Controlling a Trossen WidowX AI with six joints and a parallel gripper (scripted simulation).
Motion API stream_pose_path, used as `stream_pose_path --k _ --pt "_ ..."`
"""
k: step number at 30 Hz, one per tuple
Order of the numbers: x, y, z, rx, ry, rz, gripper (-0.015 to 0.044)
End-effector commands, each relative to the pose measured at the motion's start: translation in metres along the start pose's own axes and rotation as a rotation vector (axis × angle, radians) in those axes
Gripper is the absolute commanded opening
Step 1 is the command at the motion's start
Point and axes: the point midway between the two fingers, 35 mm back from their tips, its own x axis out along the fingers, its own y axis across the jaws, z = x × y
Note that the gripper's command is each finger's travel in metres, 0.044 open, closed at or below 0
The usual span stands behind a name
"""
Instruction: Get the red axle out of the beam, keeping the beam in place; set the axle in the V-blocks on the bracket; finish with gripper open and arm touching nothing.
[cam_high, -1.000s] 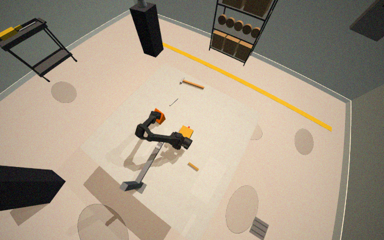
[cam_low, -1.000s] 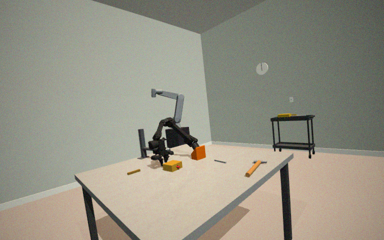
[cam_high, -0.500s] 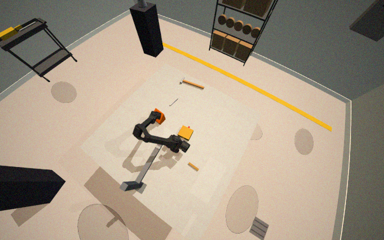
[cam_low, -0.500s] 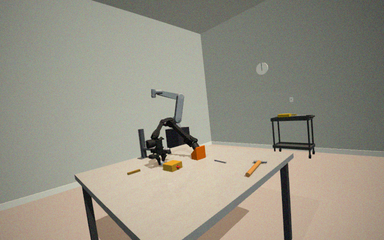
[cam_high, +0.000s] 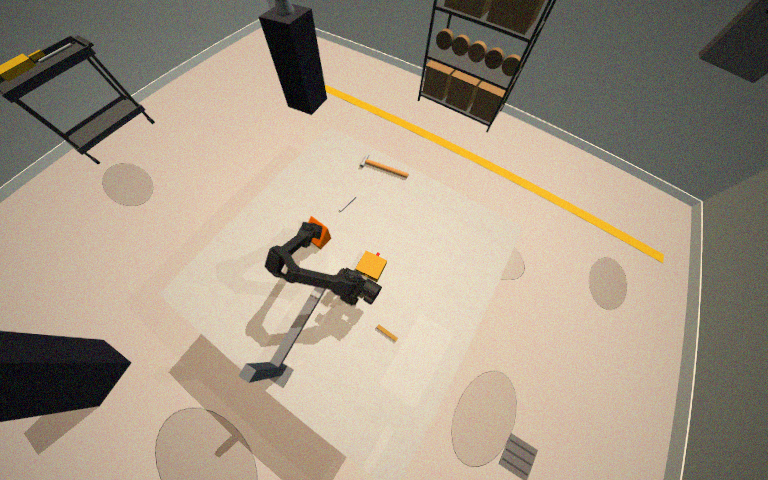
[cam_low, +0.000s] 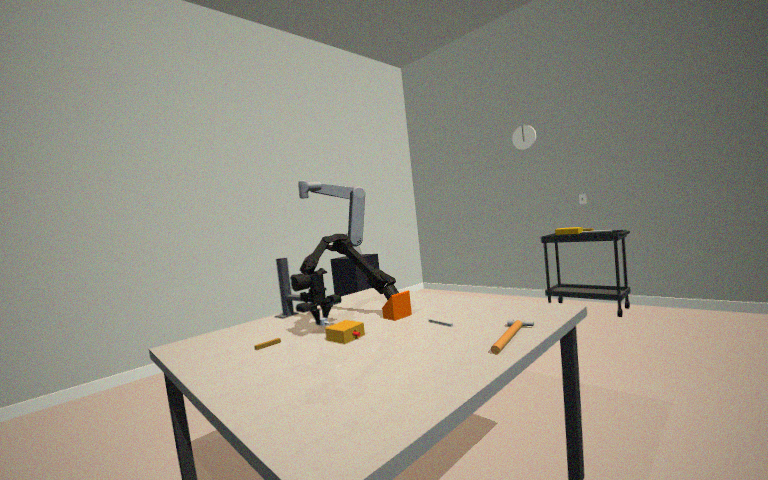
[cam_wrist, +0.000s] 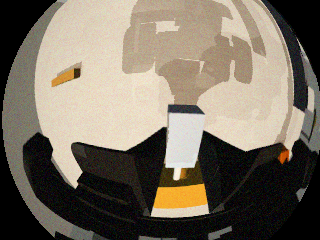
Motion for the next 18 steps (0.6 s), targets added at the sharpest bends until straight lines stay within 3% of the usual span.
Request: stream_pose_path --k 1,18 --pt "-0.008 0.001 0.000 0.006 0.002 0.004 0.0000" --pt "-0.036 0.001 0.000 0.006 0.002 0.004 0.0000"
